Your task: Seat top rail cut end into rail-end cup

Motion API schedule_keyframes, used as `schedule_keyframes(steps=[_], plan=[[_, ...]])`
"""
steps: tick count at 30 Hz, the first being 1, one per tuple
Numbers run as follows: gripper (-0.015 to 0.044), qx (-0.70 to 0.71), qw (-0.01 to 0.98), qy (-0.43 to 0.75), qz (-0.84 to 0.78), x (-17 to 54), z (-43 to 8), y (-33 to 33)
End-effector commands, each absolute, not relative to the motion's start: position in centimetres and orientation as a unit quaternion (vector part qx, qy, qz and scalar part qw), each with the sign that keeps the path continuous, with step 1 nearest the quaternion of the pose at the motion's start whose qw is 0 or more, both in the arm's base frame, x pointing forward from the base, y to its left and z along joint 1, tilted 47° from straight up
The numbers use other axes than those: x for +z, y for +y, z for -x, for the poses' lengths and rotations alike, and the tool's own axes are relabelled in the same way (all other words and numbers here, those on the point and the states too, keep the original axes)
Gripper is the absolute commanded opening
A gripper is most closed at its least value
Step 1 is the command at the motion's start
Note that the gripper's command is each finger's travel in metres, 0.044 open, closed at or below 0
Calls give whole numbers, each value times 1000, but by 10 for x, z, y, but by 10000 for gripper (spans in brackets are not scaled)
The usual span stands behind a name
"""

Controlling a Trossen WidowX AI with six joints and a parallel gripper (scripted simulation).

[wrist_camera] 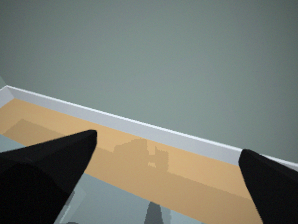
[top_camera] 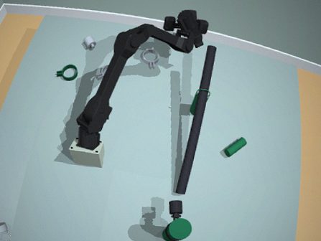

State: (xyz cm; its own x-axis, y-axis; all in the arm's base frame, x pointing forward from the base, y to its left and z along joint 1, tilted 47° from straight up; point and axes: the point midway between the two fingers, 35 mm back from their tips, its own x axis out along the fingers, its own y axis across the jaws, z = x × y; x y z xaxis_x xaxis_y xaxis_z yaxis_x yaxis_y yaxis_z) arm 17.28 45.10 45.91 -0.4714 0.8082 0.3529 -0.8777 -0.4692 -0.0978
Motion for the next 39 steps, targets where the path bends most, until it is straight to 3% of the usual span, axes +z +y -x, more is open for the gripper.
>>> schedule_keyframes(steps=[1,22,39], plan=[[440,816,551,-107,-136,459,-211,435],[440,617,775,-14,-138,414,-392,302],[440,446,861,210,-127,258,-469,148]])
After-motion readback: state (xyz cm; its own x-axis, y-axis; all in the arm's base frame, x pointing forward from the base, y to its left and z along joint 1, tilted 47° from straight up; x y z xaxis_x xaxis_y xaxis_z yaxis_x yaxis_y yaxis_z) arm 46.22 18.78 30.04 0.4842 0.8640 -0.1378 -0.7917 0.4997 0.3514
